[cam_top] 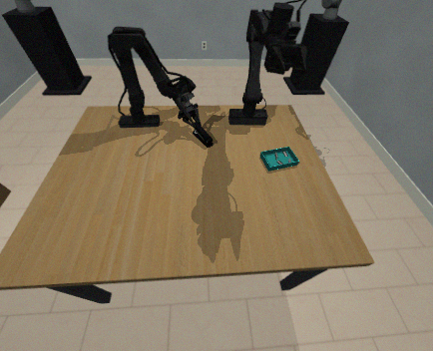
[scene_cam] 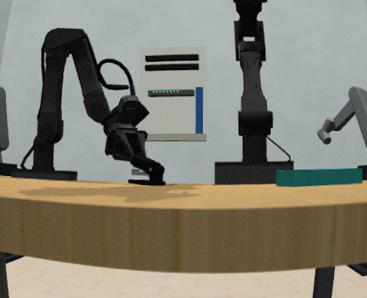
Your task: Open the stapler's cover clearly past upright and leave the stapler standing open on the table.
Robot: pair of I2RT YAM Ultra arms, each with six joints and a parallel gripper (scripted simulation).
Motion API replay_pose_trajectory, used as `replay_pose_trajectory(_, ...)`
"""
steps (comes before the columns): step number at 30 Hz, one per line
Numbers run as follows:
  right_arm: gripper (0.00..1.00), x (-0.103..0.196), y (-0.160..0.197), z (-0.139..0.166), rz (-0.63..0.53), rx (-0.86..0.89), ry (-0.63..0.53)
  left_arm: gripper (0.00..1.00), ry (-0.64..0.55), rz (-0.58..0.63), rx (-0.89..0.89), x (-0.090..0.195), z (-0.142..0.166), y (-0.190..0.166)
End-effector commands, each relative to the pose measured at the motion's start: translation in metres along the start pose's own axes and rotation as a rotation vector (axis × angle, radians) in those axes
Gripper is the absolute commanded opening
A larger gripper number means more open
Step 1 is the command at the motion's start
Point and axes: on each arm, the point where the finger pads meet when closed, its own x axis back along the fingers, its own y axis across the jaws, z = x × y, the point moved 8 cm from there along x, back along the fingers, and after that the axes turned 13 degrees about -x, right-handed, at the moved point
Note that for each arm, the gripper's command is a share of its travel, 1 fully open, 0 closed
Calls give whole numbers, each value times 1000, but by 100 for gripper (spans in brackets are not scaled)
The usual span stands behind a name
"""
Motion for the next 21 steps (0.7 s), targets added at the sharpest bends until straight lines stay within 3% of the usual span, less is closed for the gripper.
replay_pose_trajectory(1,22,-1,2,-1,7,9,22,57,-71,74,-19,-9,-4,-3)
replay_pose_trajectory(21,22,-1,12,-38,47,-9,202,57,-49,53,-9,-8,-1,0)
